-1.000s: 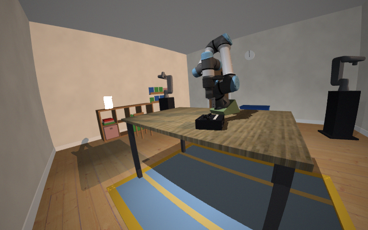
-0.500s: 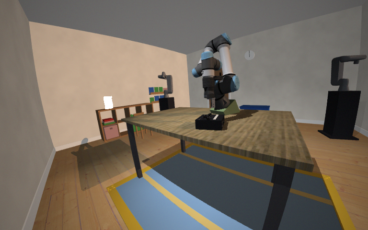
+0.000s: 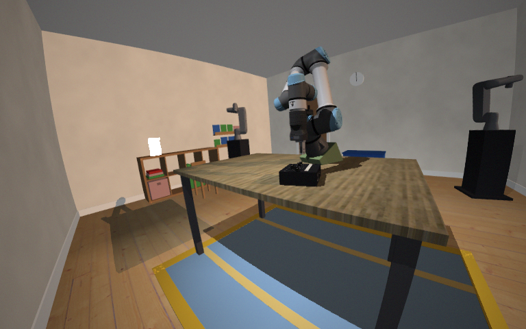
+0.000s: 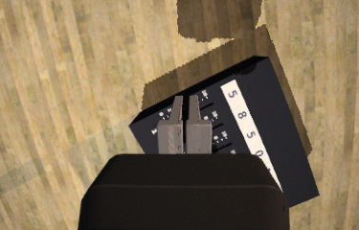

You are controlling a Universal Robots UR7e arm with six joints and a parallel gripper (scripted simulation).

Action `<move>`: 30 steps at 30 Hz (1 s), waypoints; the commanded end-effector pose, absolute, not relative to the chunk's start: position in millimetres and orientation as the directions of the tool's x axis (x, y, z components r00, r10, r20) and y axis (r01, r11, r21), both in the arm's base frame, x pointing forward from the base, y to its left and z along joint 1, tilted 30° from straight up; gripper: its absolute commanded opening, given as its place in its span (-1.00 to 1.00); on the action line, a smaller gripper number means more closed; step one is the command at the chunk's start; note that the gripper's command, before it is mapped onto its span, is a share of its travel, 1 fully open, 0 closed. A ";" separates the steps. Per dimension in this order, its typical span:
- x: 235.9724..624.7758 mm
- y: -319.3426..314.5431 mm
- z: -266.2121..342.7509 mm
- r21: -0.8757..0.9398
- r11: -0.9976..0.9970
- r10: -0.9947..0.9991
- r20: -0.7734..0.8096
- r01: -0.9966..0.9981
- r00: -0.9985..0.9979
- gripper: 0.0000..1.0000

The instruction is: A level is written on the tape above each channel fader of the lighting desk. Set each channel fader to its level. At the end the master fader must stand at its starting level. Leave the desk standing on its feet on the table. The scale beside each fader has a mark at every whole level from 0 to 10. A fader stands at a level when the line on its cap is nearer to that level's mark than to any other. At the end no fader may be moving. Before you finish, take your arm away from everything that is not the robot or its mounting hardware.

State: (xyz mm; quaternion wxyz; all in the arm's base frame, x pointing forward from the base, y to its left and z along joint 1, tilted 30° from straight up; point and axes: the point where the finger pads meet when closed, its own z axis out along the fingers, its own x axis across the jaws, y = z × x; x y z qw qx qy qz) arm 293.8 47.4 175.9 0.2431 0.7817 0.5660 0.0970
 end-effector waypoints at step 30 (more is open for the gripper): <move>309.6 21.7 189.4 0.025 0.840 0.479 -0.501 0.542 -0.721 -1.00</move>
